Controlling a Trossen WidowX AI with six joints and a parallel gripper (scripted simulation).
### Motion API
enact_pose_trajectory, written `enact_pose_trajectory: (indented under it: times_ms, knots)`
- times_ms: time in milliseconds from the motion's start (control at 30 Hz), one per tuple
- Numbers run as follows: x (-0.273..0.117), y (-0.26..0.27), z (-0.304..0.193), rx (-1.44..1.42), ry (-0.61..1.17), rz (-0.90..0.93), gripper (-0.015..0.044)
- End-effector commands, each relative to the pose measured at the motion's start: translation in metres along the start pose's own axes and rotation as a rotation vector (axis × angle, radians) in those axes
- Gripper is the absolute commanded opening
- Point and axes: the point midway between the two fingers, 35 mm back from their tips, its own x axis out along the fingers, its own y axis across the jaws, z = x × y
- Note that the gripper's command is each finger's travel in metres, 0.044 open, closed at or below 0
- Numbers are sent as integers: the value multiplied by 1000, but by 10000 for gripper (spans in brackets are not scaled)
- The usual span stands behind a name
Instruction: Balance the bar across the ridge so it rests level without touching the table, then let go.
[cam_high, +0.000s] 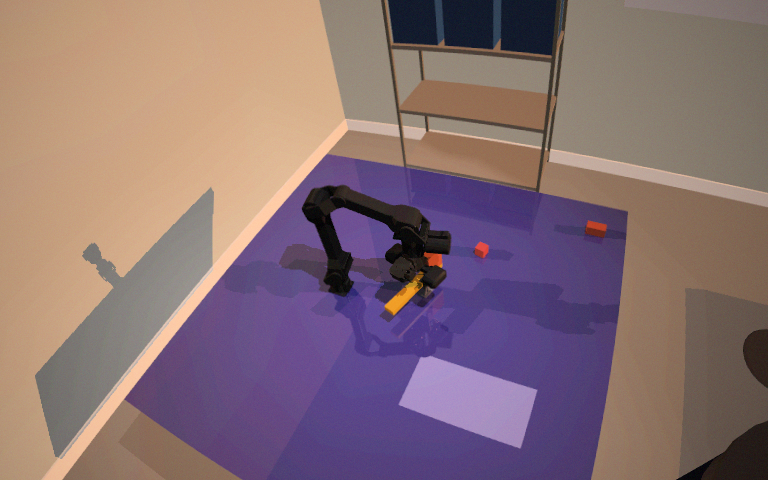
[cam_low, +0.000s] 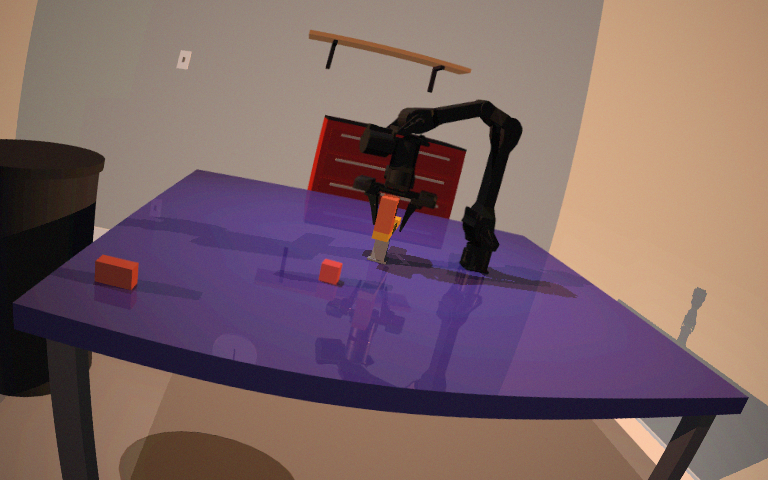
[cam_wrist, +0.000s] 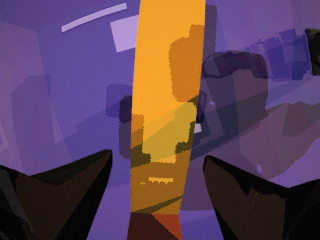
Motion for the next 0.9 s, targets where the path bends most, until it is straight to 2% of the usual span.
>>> enact_pose_trajectory:
  times_ms: [0, 100, 233, 533, 867]
  knots:
    - [0, 0, 0, 0, 0, -1, 369]
    - [0, 0, 0, 0, 0, -1, 440]
    - [-7, 1, -1, 0, 0, -1, 440]
    - [-98, 0, 0, 0, 0, 0, 440]
    - [-100, 0, 0, 0, 0, 0, 440]
